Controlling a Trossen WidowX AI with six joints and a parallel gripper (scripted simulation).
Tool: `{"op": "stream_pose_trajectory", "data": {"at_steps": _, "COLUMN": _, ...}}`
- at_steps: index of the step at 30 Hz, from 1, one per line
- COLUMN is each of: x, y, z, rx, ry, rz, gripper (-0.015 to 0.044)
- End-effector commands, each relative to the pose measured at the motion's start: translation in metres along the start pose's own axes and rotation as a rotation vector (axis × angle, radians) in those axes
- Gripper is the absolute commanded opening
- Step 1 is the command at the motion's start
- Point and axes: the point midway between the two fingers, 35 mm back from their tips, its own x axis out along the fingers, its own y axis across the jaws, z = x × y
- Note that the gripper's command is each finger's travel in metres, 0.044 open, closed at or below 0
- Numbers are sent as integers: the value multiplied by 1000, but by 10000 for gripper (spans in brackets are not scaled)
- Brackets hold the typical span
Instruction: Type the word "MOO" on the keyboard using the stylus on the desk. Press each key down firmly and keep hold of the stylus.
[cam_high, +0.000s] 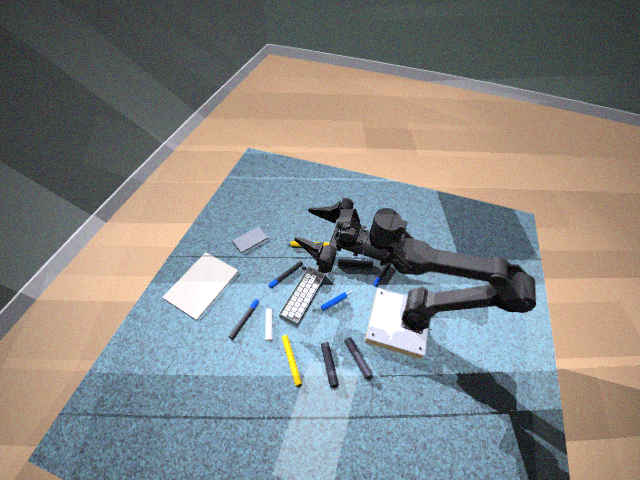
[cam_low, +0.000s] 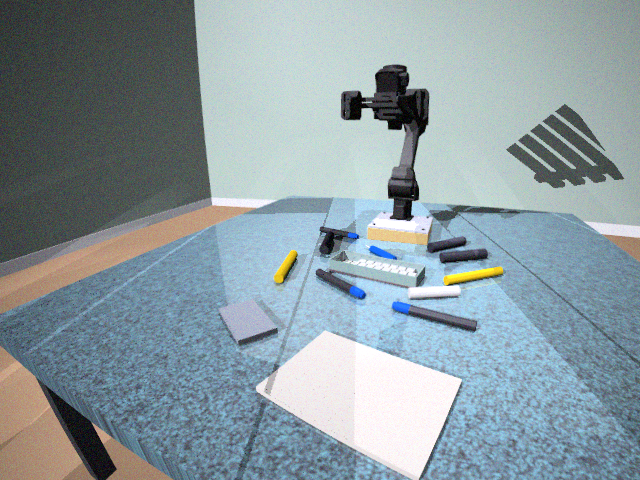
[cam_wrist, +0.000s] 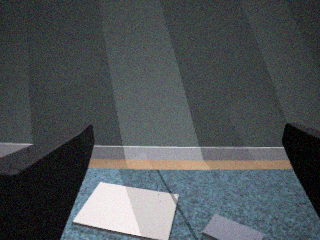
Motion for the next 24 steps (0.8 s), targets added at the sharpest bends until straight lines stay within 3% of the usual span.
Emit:
{"op": "stream_pose_trajectory", "data": {"at_steps": 1, "x": 2, "y": 0, "z": -2, "rx": 3, "ry": 11, "rz": 2, "gripper": 414}}
{"op": "stream_pose_trajectory", "data": {"at_steps": 9, "x": 53, "y": 26, "z": -92, "rx": 103, "ry": 515, "rz": 44, "gripper": 204}}
{"op": "stream_pose_trajectory", "data": {"at_steps": 17, "x": 61, "y": 56, "z": -195, "rx": 158, "ry": 1071, "rz": 18, "gripper": 0}}
{"op": "stream_pose_trajectory", "data": {"at_steps": 24, "x": 35, "y": 78, "z": -269, "rx": 143, "ry": 1538, "rz": -72, "gripper": 0}}
